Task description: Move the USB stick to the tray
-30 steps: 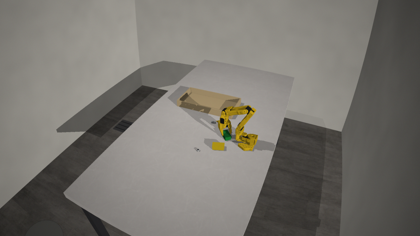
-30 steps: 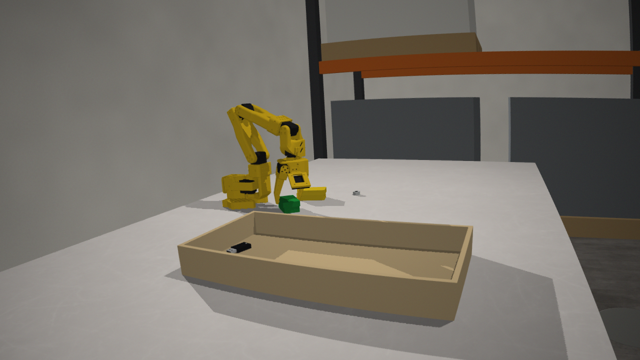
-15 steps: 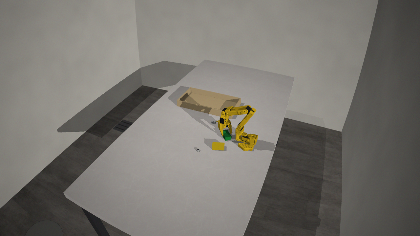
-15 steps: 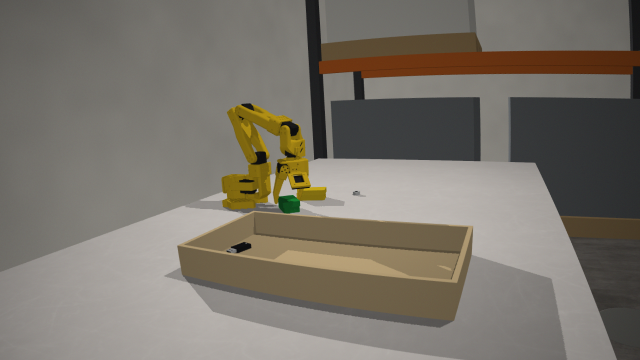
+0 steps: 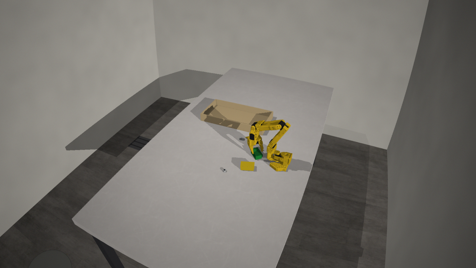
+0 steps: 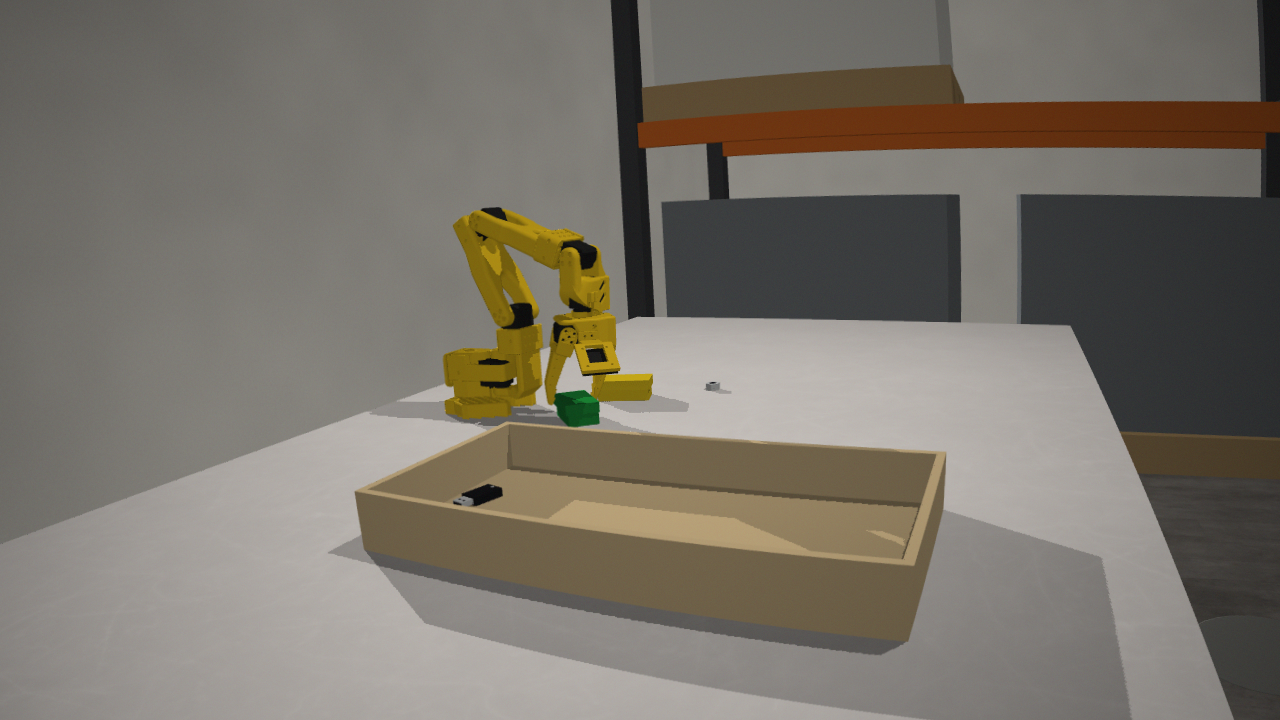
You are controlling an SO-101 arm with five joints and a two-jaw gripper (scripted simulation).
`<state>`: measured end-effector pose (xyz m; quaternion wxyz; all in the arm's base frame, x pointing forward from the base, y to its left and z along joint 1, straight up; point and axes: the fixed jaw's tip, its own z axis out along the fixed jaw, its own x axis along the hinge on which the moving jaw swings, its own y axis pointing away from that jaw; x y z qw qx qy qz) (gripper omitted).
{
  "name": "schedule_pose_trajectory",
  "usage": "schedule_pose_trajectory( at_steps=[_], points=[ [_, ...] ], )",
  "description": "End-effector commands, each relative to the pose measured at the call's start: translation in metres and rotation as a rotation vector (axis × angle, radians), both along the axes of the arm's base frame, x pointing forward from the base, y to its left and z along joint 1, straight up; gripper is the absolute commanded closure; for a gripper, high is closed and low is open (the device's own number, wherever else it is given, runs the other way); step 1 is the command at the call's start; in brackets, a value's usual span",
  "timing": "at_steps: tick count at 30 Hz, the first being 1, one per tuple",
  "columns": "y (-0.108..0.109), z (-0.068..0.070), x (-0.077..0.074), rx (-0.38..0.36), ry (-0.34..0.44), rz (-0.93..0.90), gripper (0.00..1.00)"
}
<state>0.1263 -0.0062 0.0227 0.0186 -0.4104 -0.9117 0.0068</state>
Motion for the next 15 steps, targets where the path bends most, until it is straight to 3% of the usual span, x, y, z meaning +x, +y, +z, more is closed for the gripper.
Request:
schedule_pose_trajectory(
  at_steps=[1,15],
  points=[
    [0.001,0.008,0.006,-0.003,-0.039,-0.004,0.71],
    [0.001,0.034,0.004,-0.003,-0.039,-0.004,0.71]
  ],
)
